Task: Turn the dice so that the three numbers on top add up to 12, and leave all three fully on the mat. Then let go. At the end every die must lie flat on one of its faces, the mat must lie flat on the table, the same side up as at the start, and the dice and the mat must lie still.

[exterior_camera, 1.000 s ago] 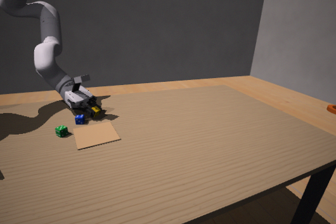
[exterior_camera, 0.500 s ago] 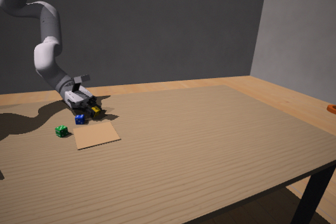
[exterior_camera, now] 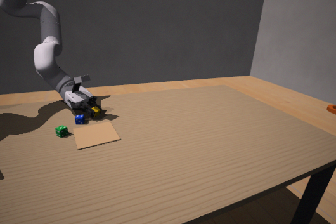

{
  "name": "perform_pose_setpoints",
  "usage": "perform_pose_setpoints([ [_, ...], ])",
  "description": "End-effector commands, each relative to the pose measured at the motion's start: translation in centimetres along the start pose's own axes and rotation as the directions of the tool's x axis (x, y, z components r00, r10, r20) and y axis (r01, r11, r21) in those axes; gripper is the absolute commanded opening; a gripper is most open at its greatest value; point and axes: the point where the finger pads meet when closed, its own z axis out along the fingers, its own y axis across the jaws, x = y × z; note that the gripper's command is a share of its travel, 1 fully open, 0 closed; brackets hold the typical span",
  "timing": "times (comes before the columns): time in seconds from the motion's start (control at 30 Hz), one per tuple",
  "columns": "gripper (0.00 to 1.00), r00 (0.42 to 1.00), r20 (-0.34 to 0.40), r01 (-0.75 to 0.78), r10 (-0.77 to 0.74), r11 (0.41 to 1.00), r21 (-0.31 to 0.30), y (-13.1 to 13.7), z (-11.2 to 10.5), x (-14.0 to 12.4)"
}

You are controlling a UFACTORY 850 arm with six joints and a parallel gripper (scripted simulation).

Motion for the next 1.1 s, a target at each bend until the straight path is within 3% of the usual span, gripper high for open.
perform_pose_setpoints([
  [0.0, 0.27, 1.0, -0.001, -0.001, 0.001, 1.0, 0.001, -0.04, 0.06, -0.07],
  [1.07, 0.27, 1.0, -0.001, -0.001, 0.001, 1.0, 0.001, -0.04, 0.49, -0.88],
])
